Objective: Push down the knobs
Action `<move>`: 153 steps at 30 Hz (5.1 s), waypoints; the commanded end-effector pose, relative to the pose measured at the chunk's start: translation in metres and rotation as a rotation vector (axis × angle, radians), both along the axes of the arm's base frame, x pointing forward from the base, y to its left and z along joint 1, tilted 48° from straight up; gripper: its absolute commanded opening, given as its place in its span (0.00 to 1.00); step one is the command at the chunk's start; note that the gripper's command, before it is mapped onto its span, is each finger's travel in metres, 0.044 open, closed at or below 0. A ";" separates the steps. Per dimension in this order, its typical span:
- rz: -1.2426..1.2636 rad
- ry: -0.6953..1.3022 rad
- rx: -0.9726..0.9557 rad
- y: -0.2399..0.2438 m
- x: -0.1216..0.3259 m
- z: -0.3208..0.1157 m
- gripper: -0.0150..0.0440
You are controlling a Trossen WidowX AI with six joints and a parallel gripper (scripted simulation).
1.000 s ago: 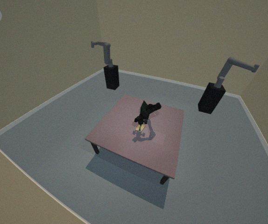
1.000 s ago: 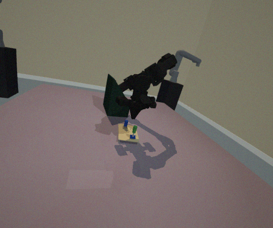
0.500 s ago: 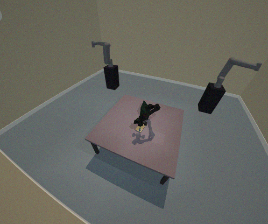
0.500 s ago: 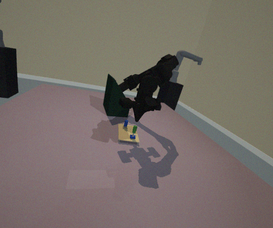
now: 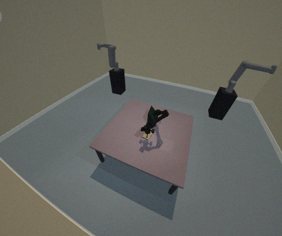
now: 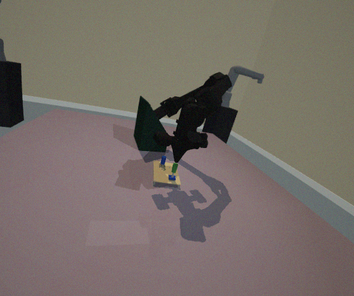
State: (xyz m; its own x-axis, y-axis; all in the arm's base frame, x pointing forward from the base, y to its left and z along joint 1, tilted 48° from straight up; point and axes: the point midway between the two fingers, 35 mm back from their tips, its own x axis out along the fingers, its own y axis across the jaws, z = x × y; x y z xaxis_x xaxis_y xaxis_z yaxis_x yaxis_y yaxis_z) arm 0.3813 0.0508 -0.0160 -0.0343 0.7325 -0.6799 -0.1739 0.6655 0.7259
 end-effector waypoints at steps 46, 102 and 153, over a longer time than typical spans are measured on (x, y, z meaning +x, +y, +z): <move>-0.004 0.002 0.005 0.006 0.000 -0.004 0.25; -0.004 0.003 0.006 0.018 -0.001 -0.016 0.25; -0.004 0.003 0.006 0.022 -0.001 -0.019 0.25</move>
State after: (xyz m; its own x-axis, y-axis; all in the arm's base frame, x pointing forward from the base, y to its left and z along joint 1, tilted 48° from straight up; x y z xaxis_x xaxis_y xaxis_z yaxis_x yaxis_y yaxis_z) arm 0.3793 0.0650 -0.0314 -0.0265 0.7352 -0.6773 -0.1544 0.6664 0.7295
